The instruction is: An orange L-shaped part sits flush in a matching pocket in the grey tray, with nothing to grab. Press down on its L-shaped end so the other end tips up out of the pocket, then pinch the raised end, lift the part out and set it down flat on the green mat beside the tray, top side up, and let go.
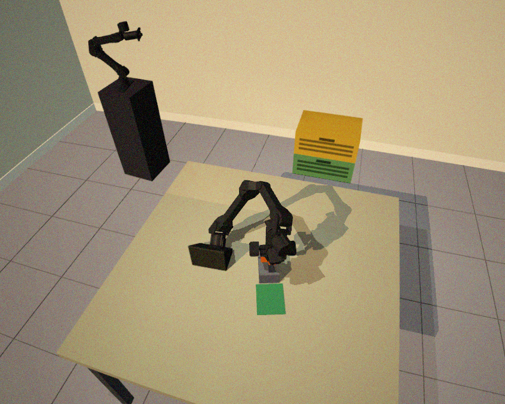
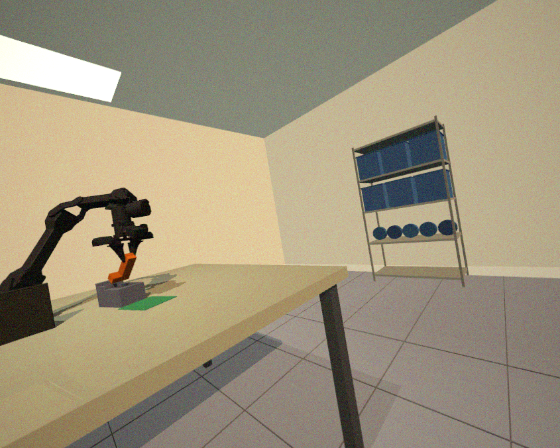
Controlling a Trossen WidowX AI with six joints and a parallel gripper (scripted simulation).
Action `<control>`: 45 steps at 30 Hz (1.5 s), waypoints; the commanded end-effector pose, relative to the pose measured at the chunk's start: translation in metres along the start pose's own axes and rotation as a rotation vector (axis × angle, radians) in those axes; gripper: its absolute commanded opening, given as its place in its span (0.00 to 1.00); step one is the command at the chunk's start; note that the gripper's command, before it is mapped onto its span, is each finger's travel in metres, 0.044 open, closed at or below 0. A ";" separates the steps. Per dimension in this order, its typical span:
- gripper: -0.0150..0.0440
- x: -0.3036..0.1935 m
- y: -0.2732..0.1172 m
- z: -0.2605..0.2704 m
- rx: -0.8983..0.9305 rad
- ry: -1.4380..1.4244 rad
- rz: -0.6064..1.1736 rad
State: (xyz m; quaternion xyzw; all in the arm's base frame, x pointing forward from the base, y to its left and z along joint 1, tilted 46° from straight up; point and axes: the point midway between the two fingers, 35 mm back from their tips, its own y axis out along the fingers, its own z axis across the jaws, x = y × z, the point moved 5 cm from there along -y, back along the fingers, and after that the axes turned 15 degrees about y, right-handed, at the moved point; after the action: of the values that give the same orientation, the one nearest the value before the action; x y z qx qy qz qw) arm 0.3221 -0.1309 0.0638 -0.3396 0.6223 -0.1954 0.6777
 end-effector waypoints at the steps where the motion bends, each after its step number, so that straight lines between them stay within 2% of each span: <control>1: 0.25 0.019 -0.002 0.003 0.005 -0.009 -0.011; 25: 0.25 0.104 -0.005 0.018 0.020 -0.010 -0.033; 45: 0.25 0.109 0.014 0.020 0.012 -0.011 -0.022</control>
State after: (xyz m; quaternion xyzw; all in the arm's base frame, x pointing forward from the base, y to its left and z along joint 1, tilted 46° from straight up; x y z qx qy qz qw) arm 0.3569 -0.1947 -0.0187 -0.3459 0.6112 -0.2066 0.6813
